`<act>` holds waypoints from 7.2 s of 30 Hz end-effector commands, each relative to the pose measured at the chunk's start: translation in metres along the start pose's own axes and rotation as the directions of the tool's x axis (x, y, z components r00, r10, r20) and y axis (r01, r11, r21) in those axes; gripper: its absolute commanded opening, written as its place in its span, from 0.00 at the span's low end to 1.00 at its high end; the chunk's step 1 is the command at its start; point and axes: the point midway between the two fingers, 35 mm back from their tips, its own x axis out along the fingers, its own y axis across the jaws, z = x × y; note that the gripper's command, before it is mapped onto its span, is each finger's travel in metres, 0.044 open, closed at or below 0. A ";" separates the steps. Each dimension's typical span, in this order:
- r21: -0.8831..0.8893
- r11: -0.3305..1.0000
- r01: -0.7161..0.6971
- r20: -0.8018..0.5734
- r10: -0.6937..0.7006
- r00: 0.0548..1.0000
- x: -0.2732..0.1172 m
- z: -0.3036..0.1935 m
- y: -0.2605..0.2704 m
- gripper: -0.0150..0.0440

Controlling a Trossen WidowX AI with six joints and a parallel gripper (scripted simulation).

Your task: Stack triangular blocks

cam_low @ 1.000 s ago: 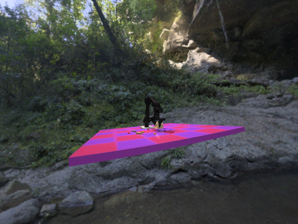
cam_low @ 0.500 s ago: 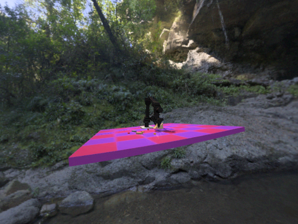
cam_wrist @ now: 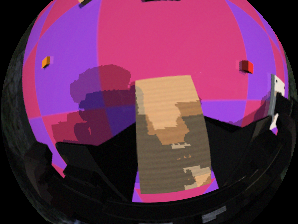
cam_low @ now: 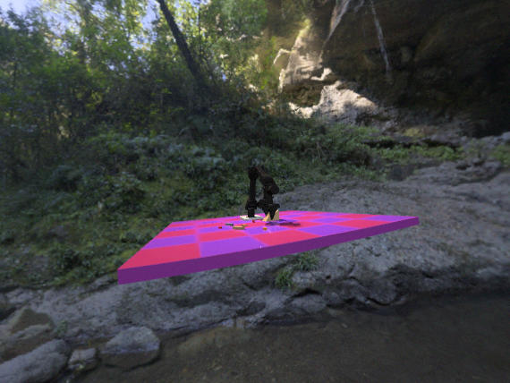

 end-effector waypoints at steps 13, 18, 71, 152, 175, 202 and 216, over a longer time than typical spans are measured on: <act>-0.004 1.000 0.006 0.000 -0.006 1.000 0.014 0.000 -0.002 0.34; -0.004 1.000 0.006 0.000 -0.006 1.000 0.014 0.000 -0.002 0.57; -0.003 1.000 0.000 0.413 0.001 0.911 -0.070 -0.055 -0.002 1.00; 0.001 1.000 -0.002 0.413 0.001 0.911 0.014 -0.015 -0.002 0.34; 0.000 1.000 0.002 -0.026 -0.002 1.000 -0.006 0.010 -0.003 0.25; -0.002 1.000 0.005 -0.654 -0.005 0.756 -0.014 0.059 -0.003 0.25; -0.009 1.000 0.015 -0.725 -0.017 0.689 -0.010 0.065 -0.006 0.57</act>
